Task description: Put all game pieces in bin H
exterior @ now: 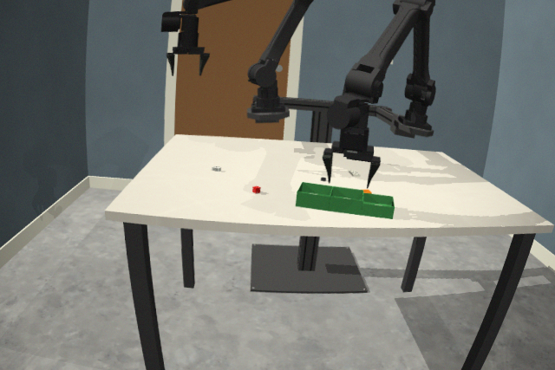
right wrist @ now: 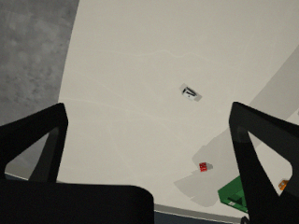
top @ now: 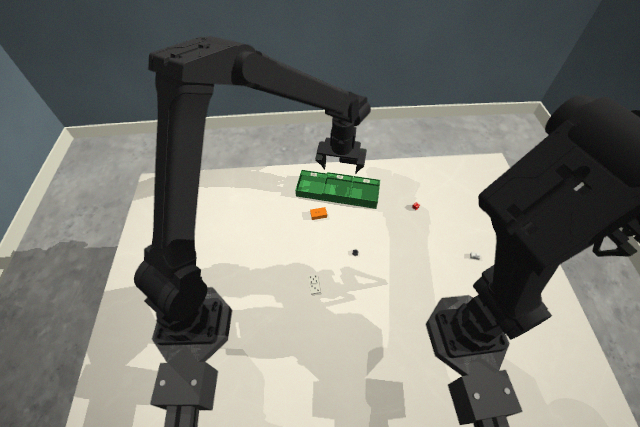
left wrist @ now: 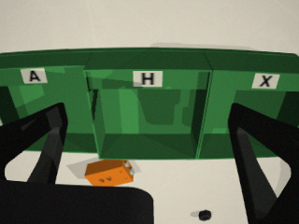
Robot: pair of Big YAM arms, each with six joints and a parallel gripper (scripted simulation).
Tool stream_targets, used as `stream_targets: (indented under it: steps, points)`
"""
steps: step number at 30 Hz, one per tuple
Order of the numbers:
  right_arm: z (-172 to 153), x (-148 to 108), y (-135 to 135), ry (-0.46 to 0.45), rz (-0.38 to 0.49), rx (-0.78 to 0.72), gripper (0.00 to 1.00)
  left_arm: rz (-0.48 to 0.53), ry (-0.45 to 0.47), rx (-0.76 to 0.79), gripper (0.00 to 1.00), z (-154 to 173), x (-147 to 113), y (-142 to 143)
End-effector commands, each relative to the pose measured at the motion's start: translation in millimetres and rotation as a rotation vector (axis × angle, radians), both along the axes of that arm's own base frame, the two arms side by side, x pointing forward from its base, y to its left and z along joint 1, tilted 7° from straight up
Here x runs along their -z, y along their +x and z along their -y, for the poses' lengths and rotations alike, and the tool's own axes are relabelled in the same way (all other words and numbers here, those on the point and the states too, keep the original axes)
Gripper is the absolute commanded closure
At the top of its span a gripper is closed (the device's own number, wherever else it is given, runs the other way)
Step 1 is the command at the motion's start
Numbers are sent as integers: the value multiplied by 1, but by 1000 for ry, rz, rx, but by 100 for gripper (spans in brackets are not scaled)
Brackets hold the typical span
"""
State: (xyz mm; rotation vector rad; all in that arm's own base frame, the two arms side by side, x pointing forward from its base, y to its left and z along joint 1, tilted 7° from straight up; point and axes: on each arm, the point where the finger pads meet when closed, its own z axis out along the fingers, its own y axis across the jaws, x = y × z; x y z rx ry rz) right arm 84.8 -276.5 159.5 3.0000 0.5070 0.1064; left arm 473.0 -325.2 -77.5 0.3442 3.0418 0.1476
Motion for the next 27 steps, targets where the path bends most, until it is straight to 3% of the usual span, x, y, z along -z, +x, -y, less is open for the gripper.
stream_targets:
  steps: [1,12,13,16,22,24,27]
  points:
    - [-4,-4,-4,0,2,19,0,24,-20,4,0,8,-12,9]
    - [-4,-4,-4,0,2,19,0,24,-20,4,0,8,-11,8]
    - [-4,-4,-4,0,2,19,0,12,-14,15,0,8,-25,-5]
    - [-4,-4,-4,0,2,19,0,53,-46,6,0,25,-66,10]
    - [-4,-4,-4,0,2,19,0,55,-48,6,0,26,-113,4]
    - [-4,-4,-4,0,2,19,0,55,-48,6,0,26,-113,4]
    - [-4,-4,-4,0,2,19,0,56,-49,6,0,29,-144,1]
